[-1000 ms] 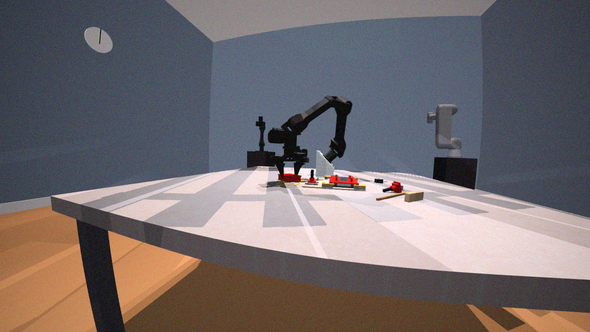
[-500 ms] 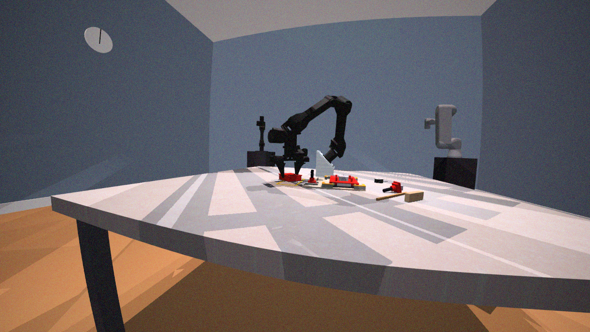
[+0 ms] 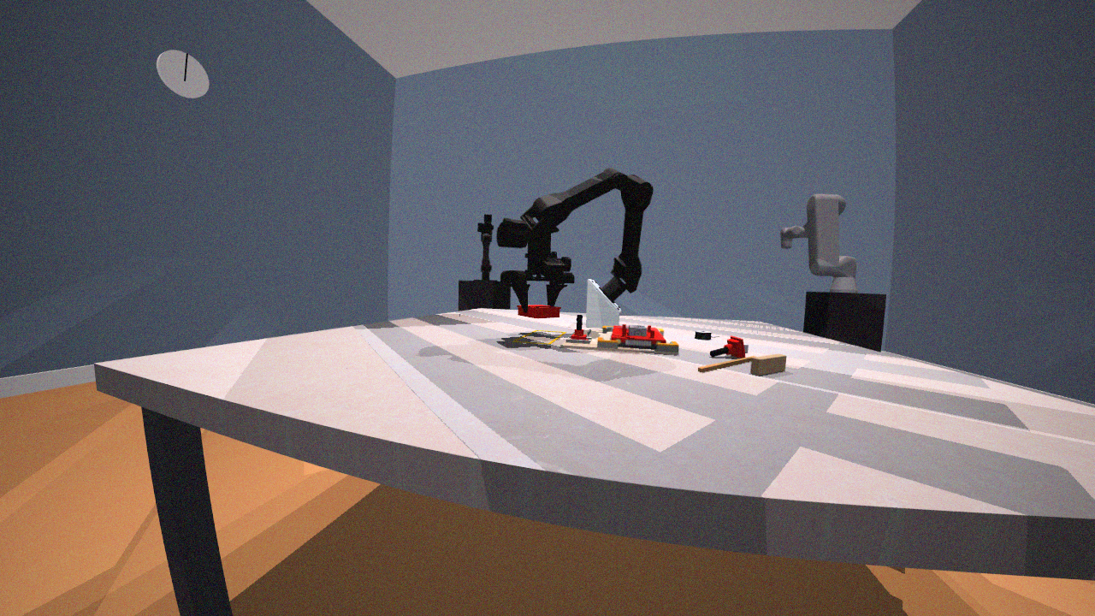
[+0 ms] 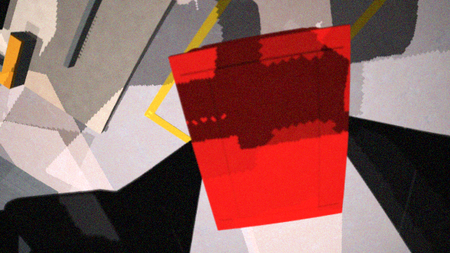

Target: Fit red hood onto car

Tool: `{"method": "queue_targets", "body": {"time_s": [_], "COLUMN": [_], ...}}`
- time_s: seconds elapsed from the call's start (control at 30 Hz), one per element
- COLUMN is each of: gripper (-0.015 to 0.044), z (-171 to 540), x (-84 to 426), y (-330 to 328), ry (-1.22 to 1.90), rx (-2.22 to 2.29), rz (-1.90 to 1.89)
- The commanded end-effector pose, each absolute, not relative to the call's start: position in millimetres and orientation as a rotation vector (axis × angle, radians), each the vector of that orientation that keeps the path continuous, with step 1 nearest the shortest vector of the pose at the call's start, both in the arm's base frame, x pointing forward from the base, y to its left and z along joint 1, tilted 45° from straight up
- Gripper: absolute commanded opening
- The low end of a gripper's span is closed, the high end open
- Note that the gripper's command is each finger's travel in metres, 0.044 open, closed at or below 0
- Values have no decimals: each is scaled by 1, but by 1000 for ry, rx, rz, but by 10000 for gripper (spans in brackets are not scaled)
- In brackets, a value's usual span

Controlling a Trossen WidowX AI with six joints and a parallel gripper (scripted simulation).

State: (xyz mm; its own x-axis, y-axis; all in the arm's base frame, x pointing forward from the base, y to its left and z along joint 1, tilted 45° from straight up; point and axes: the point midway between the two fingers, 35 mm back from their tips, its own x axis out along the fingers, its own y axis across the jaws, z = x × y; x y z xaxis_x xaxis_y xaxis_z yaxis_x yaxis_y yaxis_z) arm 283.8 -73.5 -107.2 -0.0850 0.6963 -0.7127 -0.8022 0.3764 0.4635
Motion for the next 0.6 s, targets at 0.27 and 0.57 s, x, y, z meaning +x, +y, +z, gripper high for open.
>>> {"method": "queue_targets", "body": {"time_s": [0.27,0.57], "gripper": [0,0], "z": [-76,-73], "x": [289,290], "y": [-105,-103], "ry": [1085,1094], "rx": [-142,-119], "rz": [1240,1240]}}
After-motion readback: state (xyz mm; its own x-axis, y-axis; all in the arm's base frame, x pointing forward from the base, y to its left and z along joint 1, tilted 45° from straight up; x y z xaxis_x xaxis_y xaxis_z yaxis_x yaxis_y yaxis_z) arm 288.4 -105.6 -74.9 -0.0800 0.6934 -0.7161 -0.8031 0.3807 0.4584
